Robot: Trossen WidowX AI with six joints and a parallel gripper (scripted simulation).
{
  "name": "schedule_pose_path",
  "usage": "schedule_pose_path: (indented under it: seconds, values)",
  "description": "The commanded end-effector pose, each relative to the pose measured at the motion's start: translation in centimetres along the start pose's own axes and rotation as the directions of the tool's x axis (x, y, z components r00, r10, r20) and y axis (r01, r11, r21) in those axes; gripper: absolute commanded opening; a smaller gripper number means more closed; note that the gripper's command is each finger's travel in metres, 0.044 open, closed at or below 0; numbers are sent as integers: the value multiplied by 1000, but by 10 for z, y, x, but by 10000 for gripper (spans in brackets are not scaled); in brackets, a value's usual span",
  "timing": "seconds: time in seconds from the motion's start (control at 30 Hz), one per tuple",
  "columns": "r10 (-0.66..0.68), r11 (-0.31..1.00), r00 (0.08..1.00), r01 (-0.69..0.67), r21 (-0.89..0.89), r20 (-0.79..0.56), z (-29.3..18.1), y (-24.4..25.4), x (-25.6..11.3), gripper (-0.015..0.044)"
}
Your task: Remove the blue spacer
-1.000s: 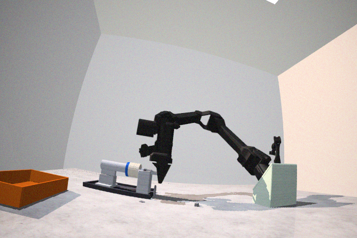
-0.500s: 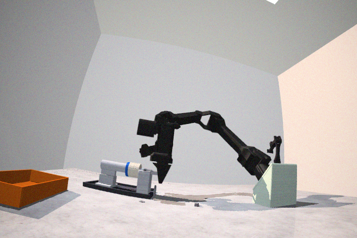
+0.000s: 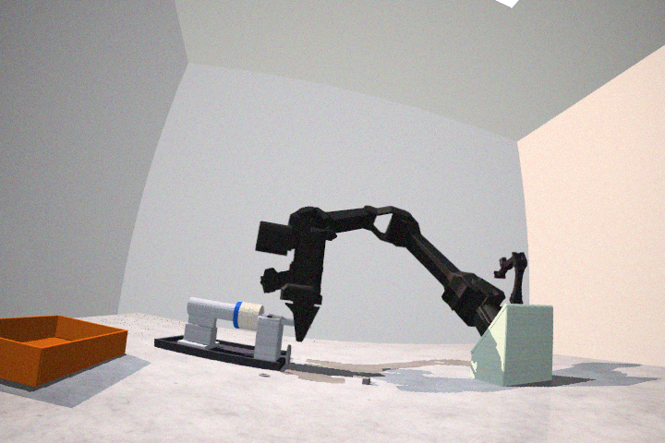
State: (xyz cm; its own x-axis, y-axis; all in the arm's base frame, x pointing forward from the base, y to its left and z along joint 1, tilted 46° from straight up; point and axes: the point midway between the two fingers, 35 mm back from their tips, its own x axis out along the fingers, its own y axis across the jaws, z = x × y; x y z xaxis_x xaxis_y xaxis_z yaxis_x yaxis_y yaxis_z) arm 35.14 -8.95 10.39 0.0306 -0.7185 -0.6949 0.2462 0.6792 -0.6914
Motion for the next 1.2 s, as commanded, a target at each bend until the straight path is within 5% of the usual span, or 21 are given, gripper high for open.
schedule_pose_path:
  seconds: [0.0, 1.17]
  values:
    - [5, 1000, 1000, -5, 0, -4, -2, 1, 0, 0]
    - [5, 1000, 1000, -5, 0, -5, -5, 1, 0, 0]
